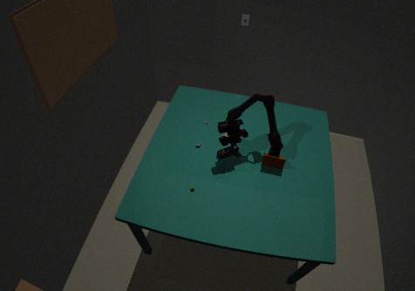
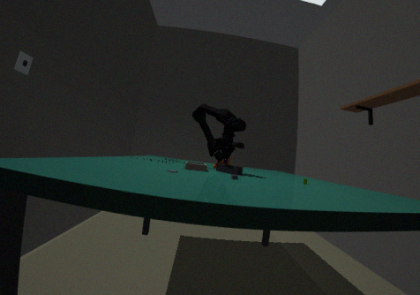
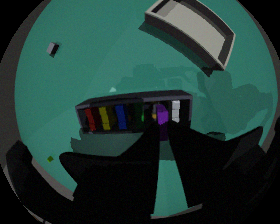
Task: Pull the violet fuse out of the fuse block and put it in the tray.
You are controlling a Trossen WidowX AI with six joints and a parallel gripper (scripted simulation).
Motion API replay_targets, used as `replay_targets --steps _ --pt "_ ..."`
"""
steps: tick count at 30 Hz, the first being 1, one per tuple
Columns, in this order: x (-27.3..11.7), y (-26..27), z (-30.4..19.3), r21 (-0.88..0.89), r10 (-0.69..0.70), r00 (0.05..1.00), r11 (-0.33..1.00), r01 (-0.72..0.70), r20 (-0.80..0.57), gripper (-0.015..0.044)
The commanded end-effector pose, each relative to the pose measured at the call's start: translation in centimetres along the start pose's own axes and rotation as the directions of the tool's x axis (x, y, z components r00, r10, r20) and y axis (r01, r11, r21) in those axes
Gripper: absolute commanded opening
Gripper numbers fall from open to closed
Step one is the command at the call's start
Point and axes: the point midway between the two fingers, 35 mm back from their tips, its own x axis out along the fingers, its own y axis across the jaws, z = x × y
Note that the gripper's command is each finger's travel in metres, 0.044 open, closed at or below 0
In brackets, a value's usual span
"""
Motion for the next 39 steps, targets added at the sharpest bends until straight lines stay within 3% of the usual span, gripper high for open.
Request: replay_targets --steps 1,39 --pt "-0.5 0.2 0.1 0.01 0.009 1.0 1.0 -0.009 -0.002 0.0" --pt "-3.3 0.1 0.1 0.008 0.009 1.0 1.0 -0.009 -0.002 0.0"
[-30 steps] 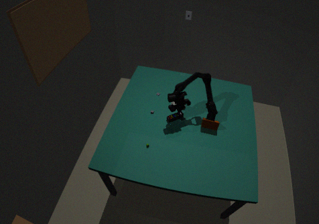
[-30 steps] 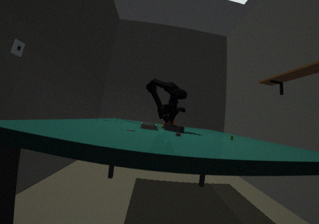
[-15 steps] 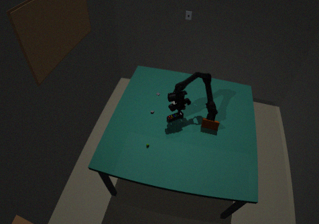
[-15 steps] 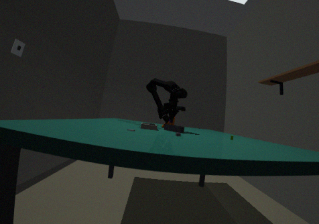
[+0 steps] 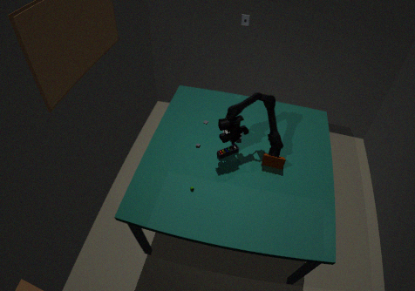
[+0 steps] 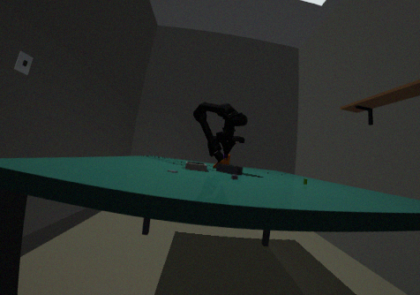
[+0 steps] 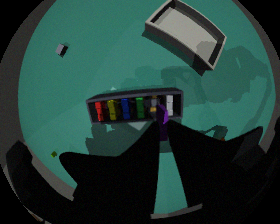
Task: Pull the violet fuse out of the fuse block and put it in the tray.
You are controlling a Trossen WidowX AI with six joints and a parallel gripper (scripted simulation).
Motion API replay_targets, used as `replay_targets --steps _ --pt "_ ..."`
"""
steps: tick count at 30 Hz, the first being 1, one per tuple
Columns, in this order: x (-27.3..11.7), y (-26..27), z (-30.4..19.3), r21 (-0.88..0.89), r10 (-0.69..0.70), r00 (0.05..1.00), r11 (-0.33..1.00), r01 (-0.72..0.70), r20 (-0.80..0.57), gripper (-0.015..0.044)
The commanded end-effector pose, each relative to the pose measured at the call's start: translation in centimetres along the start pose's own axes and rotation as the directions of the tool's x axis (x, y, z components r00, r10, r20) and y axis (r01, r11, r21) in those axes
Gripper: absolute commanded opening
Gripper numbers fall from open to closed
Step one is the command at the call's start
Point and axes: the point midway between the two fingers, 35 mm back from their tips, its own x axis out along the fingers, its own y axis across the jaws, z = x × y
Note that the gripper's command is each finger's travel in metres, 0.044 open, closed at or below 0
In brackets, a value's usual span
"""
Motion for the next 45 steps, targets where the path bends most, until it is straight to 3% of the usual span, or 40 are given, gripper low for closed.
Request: replay_targets --steps 1,22,45 --pt "-0.3 0.1 0.2 0.01 0.009 1.0 1.0 -0.009 -0.004 0.0" --pt "-0.3 -7.8 13.0 0.011 0.006 1.0 1.0 -0.006 0.001 0.0" --pt "2.2 -8.1 13.4 0.012 0.005 1.0 1.0 -0.005 0.003 0.0"
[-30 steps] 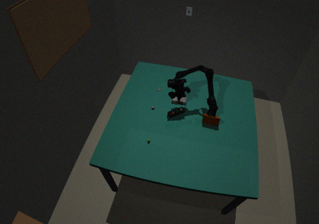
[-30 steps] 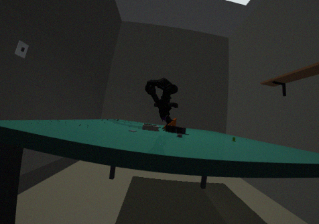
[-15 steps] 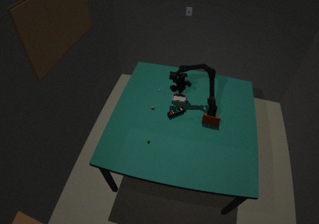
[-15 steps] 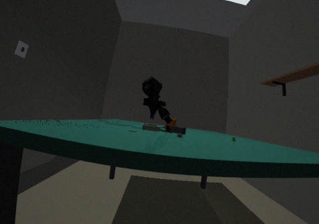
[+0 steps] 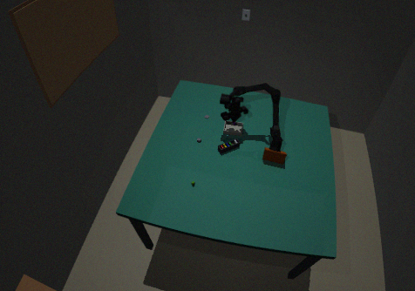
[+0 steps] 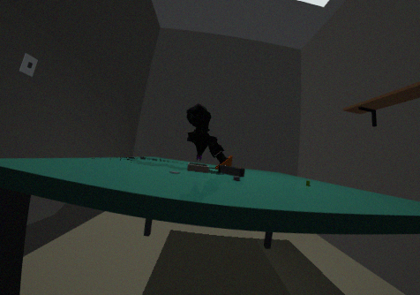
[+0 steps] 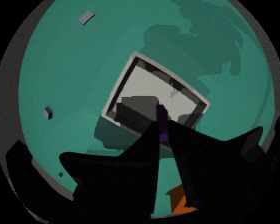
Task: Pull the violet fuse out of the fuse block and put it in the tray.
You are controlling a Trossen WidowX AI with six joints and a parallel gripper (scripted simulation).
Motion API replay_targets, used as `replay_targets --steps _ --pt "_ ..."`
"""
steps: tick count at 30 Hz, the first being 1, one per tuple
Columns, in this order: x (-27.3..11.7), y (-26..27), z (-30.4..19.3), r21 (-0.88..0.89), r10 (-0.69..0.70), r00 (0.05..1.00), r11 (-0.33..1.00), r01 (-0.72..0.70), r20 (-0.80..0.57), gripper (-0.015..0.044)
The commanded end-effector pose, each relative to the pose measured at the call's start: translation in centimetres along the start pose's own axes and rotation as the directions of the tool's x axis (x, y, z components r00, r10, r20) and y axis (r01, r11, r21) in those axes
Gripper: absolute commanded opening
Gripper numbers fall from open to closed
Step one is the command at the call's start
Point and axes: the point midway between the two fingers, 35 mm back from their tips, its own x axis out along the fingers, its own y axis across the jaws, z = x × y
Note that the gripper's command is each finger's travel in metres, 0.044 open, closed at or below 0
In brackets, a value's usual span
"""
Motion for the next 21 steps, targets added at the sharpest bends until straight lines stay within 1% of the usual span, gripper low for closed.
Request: replay_targets --steps 1,12,21 --pt "0.8 -0.1 -0.1 -0.009 -0.005 1.0 1.0 0.005 0.003 0.0" --pt "2.1 -0.2 -0.1 -0.008 -0.006 1.0 1.0 0.006 0.004 0.0" --pt "1.8 -0.1 0.0 0.0 -0.002 1.0 1.0 0.002 0.0 0.0236"
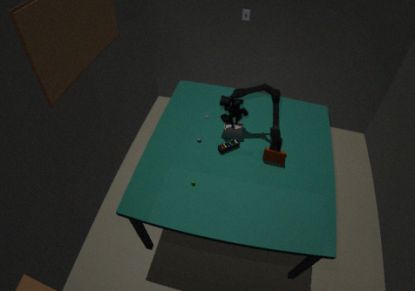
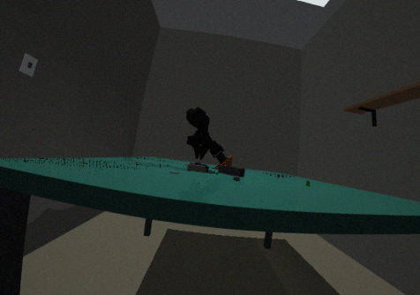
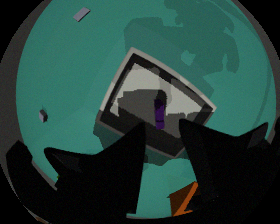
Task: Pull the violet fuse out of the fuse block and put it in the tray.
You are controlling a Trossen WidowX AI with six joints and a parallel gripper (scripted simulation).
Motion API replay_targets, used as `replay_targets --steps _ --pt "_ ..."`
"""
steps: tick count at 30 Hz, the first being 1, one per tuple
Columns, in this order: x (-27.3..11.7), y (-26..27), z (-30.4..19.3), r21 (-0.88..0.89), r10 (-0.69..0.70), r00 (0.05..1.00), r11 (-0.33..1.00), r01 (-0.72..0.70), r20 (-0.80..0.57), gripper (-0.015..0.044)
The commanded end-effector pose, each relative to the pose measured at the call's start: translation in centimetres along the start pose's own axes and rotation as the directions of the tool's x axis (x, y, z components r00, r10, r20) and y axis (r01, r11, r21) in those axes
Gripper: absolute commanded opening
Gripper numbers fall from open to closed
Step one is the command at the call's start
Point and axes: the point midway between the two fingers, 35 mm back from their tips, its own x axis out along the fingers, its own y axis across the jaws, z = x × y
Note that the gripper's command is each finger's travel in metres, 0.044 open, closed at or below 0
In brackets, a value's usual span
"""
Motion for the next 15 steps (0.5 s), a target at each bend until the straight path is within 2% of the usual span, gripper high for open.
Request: replay_targets --steps 1,4,8,15 --pt "0.0 0.0 0.0 0.001 0.0 1.0 1.0 0.0 0.0 0.0262" --pt "-0.2 0.0 0.0 0.001 0.0 1.0 1.0 0.0 0.0 0.033" --pt "-3.5 0.0 -0.1 -0.008 -0.003 1.0 1.0 0.003 0.002 0.033" --pt "-3.7 -0.1 -0.1 -0.008 -0.004 1.0 1.0 0.004 0.002 0.033"
